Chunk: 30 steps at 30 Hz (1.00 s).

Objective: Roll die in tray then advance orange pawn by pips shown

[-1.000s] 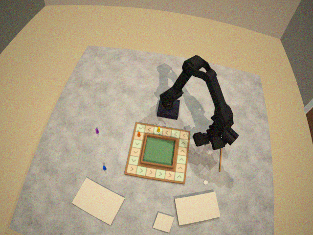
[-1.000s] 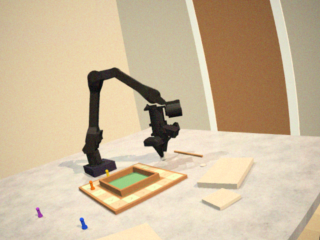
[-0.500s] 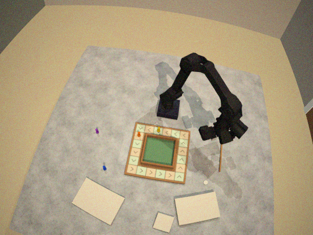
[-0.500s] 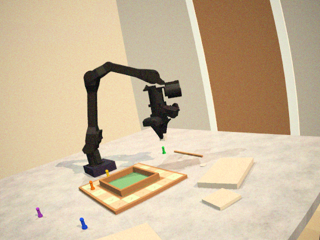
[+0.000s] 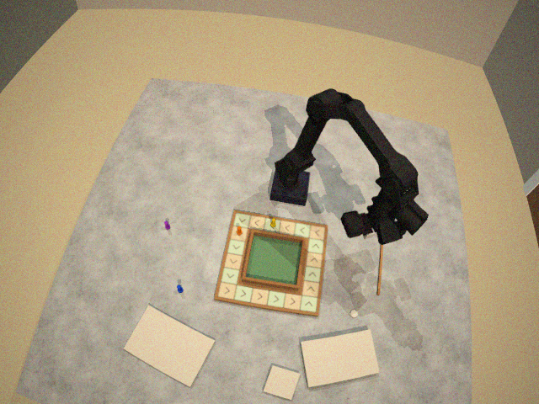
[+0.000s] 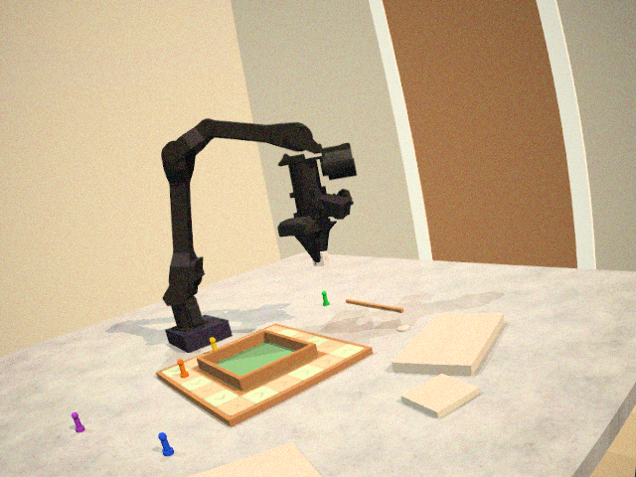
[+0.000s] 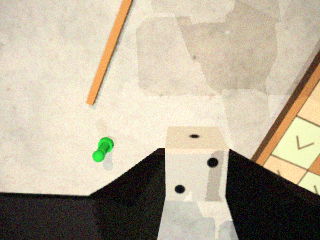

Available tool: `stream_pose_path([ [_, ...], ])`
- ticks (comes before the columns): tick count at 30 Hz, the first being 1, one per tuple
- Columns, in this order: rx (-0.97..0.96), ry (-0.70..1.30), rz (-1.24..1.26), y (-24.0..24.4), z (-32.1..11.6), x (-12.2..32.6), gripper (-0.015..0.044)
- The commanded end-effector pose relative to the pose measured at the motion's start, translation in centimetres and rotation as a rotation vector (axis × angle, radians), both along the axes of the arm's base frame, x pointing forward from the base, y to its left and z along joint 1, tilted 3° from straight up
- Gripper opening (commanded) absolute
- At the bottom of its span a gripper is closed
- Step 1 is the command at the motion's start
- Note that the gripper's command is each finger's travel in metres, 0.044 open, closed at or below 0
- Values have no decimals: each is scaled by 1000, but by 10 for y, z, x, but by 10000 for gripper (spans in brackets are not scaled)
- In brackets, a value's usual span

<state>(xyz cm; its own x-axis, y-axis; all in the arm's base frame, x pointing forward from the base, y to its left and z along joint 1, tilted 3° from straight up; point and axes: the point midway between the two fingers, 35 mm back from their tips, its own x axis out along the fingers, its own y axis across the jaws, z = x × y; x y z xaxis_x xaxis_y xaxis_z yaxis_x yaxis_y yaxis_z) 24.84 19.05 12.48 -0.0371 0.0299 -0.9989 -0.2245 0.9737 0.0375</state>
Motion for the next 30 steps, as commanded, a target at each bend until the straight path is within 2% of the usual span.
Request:
stream_pose_path([
  [1,3,-7,-37,-19,-1,10,0],
  [15,-8,-9,-166,-92,-15,36,0],
  [30,-13,-8,-318,-168,-27,41,0],
])
